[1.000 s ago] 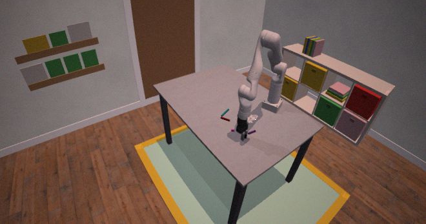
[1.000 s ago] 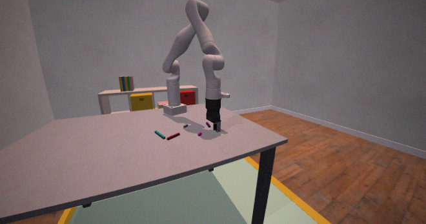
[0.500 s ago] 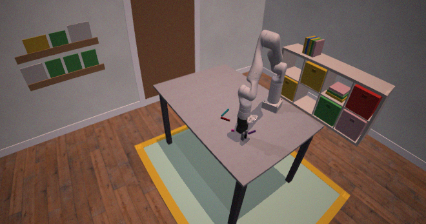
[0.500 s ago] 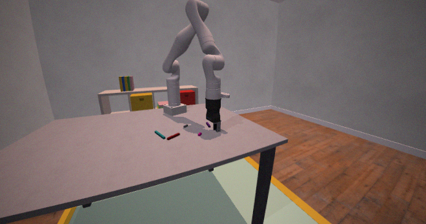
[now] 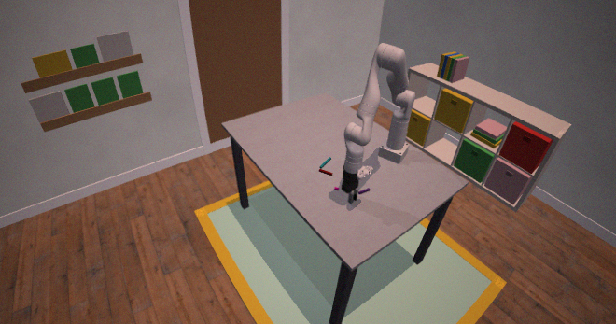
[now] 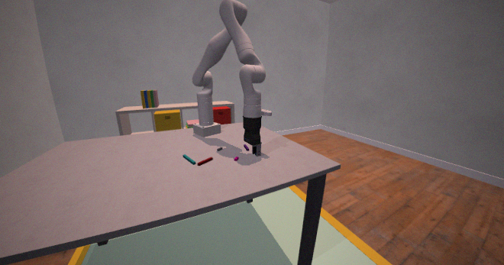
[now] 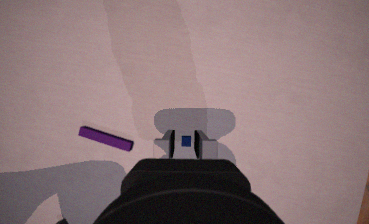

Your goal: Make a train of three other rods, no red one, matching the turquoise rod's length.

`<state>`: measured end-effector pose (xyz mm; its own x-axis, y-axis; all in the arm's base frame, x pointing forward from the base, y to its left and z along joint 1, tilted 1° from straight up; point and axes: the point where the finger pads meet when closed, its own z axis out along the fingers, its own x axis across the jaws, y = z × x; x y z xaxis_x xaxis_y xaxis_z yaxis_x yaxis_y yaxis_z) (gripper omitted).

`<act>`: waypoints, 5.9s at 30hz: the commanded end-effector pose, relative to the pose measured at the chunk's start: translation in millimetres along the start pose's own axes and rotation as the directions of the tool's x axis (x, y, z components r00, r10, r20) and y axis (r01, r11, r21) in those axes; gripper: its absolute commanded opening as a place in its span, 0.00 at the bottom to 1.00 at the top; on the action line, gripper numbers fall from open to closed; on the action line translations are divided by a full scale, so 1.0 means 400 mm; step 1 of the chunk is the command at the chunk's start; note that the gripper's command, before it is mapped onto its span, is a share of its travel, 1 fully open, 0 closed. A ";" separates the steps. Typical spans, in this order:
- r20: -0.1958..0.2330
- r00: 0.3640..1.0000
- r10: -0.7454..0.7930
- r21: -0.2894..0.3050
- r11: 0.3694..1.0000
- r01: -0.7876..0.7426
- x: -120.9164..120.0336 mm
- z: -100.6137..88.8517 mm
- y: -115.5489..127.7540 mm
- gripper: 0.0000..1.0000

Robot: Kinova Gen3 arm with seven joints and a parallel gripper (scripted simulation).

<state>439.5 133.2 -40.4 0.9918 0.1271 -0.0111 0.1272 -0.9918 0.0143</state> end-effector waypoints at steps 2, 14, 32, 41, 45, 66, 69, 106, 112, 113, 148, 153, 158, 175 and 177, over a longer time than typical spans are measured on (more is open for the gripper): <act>-0.004 1.000 0.007 0.006 1.000 -0.007 0.002 0.001 -0.005 0.24; -0.004 1.000 0.007 0.006 1.000 -0.007 0.002 0.001 -0.005 0.24; -0.004 1.000 0.007 0.006 1.000 -0.007 0.002 0.001 -0.005 0.24; -0.004 1.000 0.007 0.006 1.000 -0.007 0.001 -0.023 -0.005 0.24; -0.012 1.000 0.006 0.009 1.000 -0.006 0.008 -0.089 -0.007 0.24; -0.005 1.000 0.006 0.007 1.000 -0.006 0.000 -0.249 -0.005 0.24; -0.005 1.000 0.006 0.007 1.000 -0.006 0.000 -0.249 -0.005 0.24; -0.004 1.000 0.005 0.007 1.000 -0.005 -0.002 -0.248 -0.004 0.24; -0.002 0.998 -0.068 0.007 0.998 0.068 -0.037 -0.247 0.012 0.24; -0.013 0.996 -0.093 0.004 0.996 0.093 -0.039 -0.247 0.019 0.24; -0.013 0.798 -0.602 -0.003 0.798 0.602 -0.293 -0.245 0.111 0.24; -0.015 0.798 -0.602 -0.005 0.798 0.602 -0.290 -0.241 0.112 0.24; -0.015 0.798 -0.602 -0.005 0.798 0.602 -0.290 -0.223 0.112 0.24; -0.014 0.798 -0.602 -0.007 0.798 0.602 -0.289 -0.073 0.113 0.24; -0.014 0.798 -0.602 -0.007 0.798 0.602 -0.289 -0.056 0.113 0.24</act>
<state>334.4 77.1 -2.7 0.7185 0.6955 0.0084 0.6953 -0.7186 0.0135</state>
